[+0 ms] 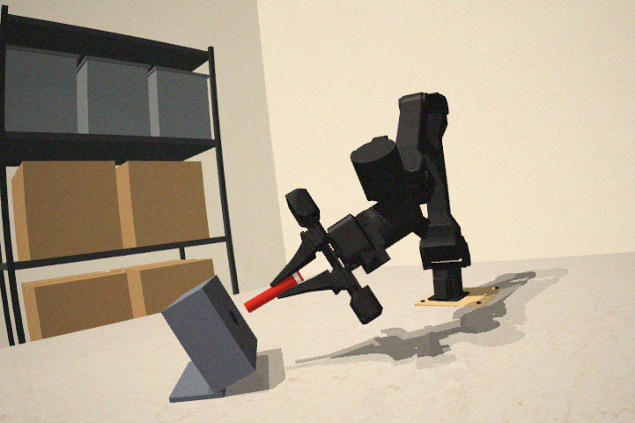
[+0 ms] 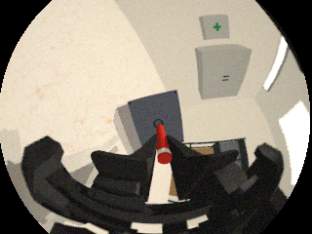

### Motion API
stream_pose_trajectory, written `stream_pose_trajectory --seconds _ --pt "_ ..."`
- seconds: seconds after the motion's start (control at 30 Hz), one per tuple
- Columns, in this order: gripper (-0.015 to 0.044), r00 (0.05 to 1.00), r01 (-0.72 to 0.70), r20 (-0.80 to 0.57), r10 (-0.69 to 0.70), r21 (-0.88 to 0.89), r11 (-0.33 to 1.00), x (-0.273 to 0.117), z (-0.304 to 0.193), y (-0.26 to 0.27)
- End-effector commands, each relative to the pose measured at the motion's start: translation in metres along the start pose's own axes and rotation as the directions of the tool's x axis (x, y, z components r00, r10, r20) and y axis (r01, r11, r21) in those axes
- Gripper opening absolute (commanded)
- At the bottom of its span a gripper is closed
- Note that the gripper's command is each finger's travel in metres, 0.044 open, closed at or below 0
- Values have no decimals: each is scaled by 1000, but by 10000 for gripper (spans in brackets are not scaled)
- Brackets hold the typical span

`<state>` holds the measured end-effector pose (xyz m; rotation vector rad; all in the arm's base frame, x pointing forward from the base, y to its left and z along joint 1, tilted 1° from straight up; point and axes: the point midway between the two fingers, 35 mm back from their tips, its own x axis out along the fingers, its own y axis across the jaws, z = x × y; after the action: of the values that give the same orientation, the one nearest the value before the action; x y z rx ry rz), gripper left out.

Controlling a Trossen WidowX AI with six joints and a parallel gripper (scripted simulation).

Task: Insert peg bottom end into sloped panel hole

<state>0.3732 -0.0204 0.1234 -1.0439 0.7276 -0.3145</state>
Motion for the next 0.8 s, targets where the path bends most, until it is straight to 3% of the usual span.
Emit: stream_pose_trajectory --seconds 0.0,0.77 --pt "0 1000 -2 2 2 -2 1000 7 0 1" --pt "0 1000 -1 -2 1 -1 1000 10 -2 1"
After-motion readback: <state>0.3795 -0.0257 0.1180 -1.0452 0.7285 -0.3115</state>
